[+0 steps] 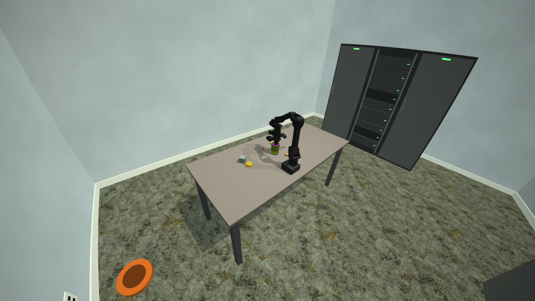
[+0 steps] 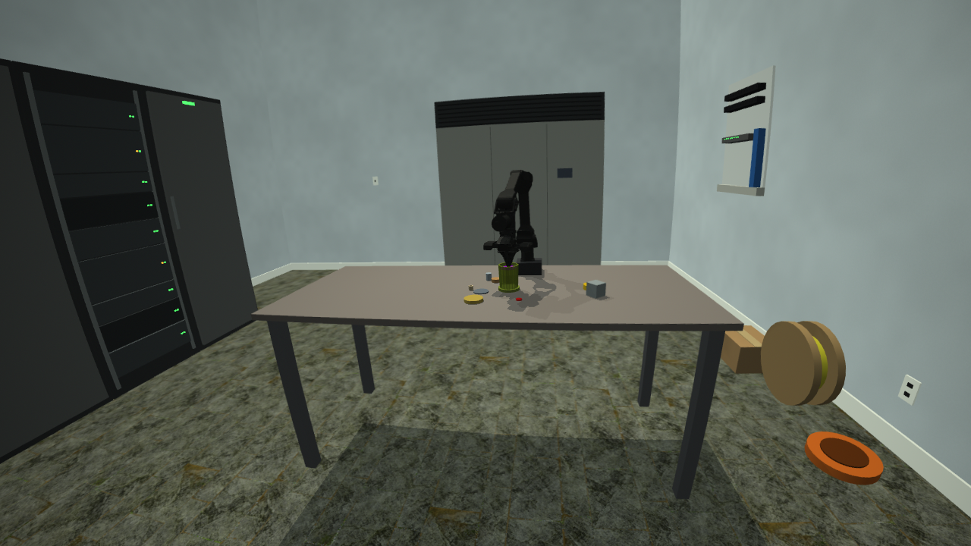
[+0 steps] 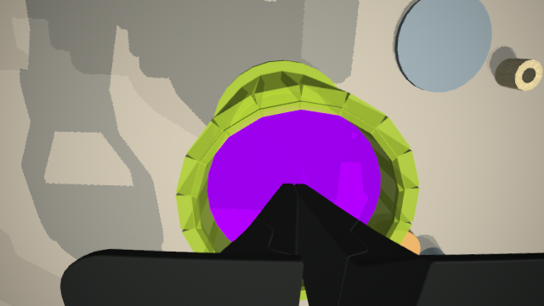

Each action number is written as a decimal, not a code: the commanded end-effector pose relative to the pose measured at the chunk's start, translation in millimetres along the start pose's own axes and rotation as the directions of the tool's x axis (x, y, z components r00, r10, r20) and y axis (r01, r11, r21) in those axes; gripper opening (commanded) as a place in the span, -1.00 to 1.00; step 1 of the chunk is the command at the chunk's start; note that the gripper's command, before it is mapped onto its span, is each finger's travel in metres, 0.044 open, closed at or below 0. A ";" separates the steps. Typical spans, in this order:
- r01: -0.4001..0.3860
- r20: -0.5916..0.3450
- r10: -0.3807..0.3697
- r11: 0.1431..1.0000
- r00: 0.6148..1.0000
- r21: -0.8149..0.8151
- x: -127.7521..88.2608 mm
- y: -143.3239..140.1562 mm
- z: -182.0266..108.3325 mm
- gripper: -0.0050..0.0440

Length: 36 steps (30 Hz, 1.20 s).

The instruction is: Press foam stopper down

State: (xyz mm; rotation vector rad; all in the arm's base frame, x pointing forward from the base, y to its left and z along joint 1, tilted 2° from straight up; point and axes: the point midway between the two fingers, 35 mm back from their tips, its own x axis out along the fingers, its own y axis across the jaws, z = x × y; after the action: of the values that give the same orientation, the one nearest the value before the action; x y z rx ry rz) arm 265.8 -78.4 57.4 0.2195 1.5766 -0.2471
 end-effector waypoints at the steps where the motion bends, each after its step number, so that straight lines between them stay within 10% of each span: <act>1: 0.002 0.007 -0.002 1.000 1.000 -0.001 -1.0 -0.6 0.6 -0.80; 15: 0.002 0.007 -0.002 1.000 1.000 -0.001 -2.1 -0.6 1.0 -0.80; 29: 0.002 0.008 -0.002 1.000 1.000 -0.001 -89.6 -0.4 6.3 -0.80; 36: 0.002 0.008 -0.002 1.000 1.000 -0.001 -91.4 -0.4 6.1 -0.80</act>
State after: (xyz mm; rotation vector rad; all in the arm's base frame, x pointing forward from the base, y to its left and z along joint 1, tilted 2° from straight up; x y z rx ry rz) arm 270.4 -78.4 135.8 0.2200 1.5995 -0.2432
